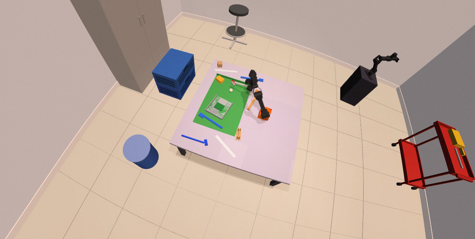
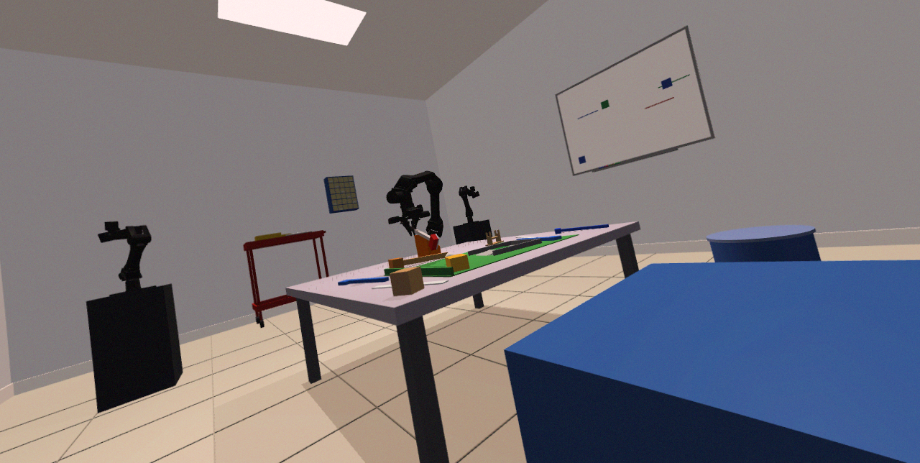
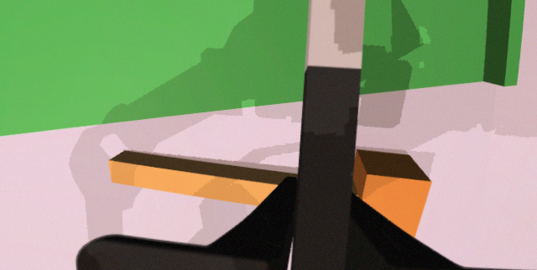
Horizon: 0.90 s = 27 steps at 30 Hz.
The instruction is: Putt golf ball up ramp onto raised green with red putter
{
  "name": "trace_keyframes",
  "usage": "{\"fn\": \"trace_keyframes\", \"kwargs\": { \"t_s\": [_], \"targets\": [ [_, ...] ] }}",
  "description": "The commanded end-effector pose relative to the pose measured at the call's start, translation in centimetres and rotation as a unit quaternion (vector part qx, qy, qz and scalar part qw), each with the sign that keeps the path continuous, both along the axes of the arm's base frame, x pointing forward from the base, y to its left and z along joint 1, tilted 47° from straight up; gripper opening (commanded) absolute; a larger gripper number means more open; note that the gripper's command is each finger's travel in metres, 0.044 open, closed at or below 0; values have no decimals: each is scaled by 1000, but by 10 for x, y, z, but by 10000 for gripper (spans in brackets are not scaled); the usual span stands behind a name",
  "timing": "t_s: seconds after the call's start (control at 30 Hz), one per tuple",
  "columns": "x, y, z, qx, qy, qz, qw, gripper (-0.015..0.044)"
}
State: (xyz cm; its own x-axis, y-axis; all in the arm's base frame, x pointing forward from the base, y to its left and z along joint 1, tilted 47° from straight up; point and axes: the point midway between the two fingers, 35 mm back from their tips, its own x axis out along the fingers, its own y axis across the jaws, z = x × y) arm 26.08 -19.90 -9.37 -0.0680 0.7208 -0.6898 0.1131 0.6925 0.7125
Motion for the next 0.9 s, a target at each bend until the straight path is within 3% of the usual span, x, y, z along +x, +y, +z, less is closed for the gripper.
{"fn": "trace_keyframes", "kwargs": {
  "t_s": [0.0, 0.87],
  "targets": [
    [1, -2, -5, -6, 1, -6, 1000, 0],
    [-1, 37, -43, -5, 1, -6, 1000, 0]
  ]
}}
